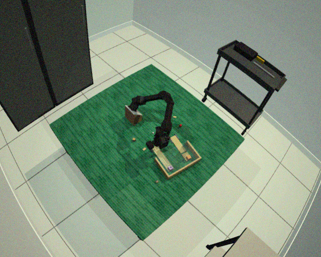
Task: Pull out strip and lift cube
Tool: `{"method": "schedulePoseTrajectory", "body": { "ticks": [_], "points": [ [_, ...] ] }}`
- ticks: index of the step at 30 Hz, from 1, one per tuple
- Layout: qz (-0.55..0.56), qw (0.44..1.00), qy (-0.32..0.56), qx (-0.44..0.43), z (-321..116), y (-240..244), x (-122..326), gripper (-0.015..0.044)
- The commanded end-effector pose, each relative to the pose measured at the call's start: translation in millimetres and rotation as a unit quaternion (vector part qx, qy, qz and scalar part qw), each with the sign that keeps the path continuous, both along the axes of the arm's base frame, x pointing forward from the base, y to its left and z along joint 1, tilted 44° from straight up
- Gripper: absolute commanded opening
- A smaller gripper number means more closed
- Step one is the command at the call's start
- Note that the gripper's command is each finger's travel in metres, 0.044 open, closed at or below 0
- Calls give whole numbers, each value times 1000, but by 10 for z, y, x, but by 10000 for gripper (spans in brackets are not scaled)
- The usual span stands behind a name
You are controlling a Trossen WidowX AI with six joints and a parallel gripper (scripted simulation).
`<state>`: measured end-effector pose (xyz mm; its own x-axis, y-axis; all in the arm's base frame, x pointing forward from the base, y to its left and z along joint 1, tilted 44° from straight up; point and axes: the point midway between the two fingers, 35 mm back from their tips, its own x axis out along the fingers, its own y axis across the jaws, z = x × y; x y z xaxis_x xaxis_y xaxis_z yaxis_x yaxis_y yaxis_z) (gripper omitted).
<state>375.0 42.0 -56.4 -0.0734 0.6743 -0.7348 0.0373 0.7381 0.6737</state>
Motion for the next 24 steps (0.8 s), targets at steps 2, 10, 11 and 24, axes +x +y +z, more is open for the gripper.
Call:
{"method": "schedulePoseTrajectory", "body": {
  "ticks": [2, 10, 11, 24],
  "points": [
    [-4, 1000, 7, 3, -73, 50, -31, 0],
    [-4, 1000, 7, 3, -168, 140, -48, 0],
    [-4, 1000, 7, 3, -180, 151, -51, 0],
    [-4, 1000, 7, 4, -327, 293, -100, 0]
  ]
}}
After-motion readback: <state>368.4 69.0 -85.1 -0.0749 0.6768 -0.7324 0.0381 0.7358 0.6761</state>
